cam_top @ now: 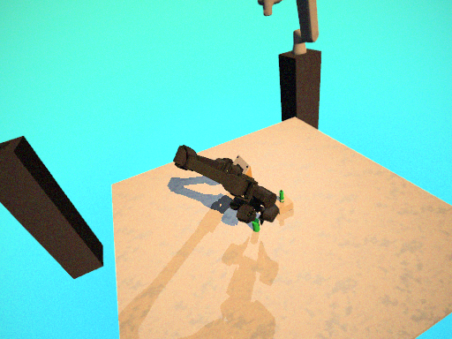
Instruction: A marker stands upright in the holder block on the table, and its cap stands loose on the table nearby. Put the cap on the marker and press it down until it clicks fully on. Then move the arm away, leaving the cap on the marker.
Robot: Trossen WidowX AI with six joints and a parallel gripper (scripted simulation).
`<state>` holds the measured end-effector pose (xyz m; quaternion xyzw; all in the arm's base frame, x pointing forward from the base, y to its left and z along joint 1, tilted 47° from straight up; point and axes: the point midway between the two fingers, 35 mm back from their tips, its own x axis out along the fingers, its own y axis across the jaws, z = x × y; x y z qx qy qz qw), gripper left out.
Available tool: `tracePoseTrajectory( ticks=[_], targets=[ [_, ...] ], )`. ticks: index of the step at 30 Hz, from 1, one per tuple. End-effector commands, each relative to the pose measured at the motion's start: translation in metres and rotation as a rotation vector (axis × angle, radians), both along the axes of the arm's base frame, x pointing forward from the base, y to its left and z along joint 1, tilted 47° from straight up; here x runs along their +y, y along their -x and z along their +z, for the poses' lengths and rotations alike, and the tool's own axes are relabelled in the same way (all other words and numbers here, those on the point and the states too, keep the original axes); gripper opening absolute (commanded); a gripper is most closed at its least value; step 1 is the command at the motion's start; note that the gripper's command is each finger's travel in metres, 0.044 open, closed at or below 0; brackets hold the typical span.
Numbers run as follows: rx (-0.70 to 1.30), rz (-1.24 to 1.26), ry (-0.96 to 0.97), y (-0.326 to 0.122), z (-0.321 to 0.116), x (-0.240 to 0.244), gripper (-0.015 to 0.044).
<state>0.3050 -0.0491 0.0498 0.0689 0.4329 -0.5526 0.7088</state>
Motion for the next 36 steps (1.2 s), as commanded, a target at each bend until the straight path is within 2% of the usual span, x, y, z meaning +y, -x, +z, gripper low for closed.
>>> tracePoseTrajectory(
  ticks=[1,16,20,29,32,36],
  targets=[
    [0.005,0.003,0.005,0.001,-0.005,-0.006,0.0247],
    [0.005,0.002,0.008,0.002,-0.019,-0.021,0.0247],
    [0.005,0.002,0.008,0.002,-0.019,-0.021,0.0142],
    [0.005,0.002,0.008,0.001,-0.019,-0.021,0.0082],
    [0.005,0.002,0.007,0.001,-0.017,-0.018,0.0003],
    [0.005,0.003,0.005,0.0,-0.01,-0.01,0.0]
  ],
)
